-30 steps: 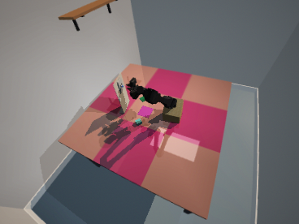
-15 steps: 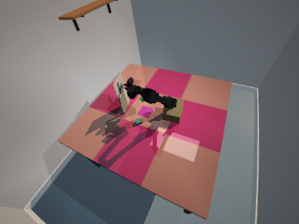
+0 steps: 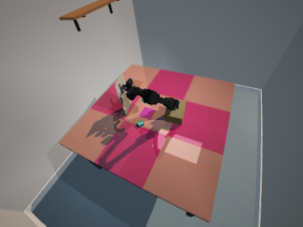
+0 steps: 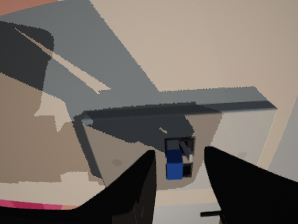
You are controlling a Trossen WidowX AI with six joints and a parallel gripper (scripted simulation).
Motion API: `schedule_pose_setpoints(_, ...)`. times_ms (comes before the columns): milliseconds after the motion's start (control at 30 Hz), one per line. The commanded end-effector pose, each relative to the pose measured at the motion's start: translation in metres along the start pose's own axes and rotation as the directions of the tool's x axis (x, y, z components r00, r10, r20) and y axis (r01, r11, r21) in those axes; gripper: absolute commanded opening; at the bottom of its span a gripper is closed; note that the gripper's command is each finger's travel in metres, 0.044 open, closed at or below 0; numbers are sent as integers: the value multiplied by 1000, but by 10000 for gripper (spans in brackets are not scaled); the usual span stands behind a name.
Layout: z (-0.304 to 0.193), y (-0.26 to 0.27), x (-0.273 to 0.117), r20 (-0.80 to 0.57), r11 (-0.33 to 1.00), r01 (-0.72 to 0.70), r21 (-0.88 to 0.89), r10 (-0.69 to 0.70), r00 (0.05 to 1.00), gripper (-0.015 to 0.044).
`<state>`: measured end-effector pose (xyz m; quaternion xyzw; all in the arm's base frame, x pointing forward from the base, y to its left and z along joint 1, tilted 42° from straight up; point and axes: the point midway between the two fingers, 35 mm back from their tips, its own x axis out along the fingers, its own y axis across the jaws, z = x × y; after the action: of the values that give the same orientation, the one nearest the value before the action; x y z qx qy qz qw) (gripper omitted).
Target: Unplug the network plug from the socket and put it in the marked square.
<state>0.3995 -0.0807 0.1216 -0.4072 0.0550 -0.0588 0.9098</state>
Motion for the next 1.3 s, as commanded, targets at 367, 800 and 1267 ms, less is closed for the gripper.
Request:
schedule_pose_setpoints(367,0,2,2,-4,1000,-3,6,3,1000,24)
schedule_pose_setpoints(800,-1,2,-2,-5,1000,-3,6,3,1000,0)
schedule_pose_setpoints(1267,-2,2,-10,-5,1000,-4,6,4,1000,0)
